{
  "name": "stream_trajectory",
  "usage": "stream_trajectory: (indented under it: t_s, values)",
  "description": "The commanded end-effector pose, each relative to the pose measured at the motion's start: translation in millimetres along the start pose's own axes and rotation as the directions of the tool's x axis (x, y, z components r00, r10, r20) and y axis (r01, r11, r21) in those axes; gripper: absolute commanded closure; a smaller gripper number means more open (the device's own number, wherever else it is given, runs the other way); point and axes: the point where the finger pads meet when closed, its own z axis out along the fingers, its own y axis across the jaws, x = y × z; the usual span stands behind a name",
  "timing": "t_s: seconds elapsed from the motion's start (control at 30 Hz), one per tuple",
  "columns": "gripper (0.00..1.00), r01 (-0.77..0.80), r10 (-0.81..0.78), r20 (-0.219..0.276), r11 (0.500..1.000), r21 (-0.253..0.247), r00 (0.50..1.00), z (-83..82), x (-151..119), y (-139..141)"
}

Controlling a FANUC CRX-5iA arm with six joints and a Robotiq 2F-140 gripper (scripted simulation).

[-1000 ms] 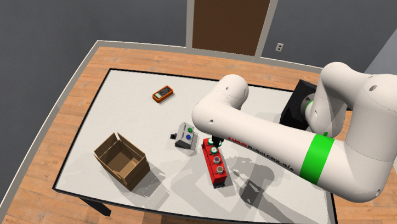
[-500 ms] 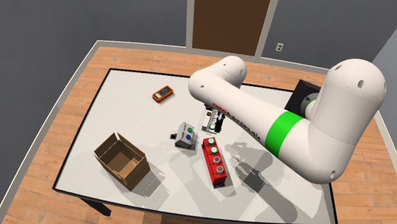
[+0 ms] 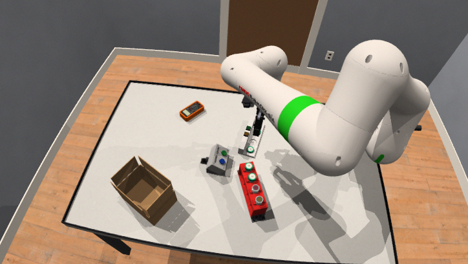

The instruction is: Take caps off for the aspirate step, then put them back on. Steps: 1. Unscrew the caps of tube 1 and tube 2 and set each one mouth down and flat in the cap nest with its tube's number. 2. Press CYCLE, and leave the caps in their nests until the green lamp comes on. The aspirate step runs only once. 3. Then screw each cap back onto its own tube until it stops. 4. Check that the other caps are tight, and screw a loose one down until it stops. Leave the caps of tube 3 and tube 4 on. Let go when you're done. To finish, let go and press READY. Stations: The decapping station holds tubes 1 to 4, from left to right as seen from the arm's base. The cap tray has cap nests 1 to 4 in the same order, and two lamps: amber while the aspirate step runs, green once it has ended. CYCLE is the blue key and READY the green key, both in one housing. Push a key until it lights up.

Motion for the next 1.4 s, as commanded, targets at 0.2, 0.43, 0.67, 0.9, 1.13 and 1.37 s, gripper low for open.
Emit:
stream_trajectory:
  t_s: [0.2,0.43,0.67,0.9,1.13,1.37]
  values:
    - [0.7,0.001,-0.001,0.0,1.0,0.002,1.0,-0.2,14,45]
    - [0.7,0.001,-0.001,0.0,1.0,0.002,1.0,19.8,14,45]
    - [0.7,0.001,-0.001,0.0,1.0,0.002,1.0,54.8,14,44]
    - [0.7,0.001,-0.001,0.0,1.0,0.002,1.0,79.8,14,44]
    - [0.7,0.001,-0.001,0.0,1.0,0.002,1.0,114.8,14,44]
    - [0.7,0.001,-0.001,0.0,1.0,0.002,1.0,127.8,14,44]
